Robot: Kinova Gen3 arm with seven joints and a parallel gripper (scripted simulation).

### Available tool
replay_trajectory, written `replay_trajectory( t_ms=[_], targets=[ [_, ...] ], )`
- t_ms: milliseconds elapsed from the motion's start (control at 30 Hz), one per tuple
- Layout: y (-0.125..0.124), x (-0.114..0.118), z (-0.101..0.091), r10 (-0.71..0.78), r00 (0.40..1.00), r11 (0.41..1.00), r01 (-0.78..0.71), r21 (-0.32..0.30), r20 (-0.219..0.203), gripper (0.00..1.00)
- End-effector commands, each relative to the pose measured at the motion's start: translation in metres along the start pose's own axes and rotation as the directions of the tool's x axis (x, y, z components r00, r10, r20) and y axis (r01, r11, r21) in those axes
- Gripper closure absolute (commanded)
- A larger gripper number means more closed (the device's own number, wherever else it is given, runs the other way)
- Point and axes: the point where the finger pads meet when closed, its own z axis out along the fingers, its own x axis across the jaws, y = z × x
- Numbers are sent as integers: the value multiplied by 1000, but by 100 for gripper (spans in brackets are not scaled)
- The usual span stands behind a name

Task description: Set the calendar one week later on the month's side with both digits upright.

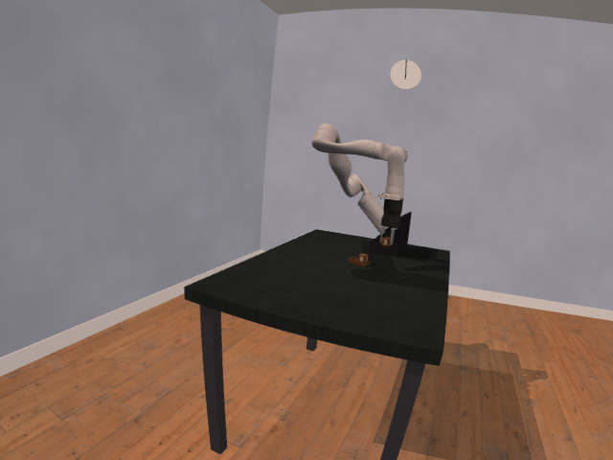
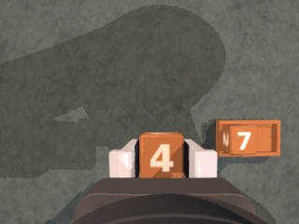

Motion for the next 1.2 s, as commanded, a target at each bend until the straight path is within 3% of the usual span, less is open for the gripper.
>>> replay_trajectory(
  t_ms=[0, 200, 800, 1167],
  targets=[
    [0, 0, 0, 0, 1000, 1000, 0, 1, 1, 40],
    [0, 0, 14, 0, 1000, 1000, 0, 1, 1, 40],
    [-1, -1, 84, 0, 1000, 1000, 0, 1, 1, 40],
    [-1, -1, 94, 0, 1000, 1000, 0, 1, 1, 40]
  ],
)
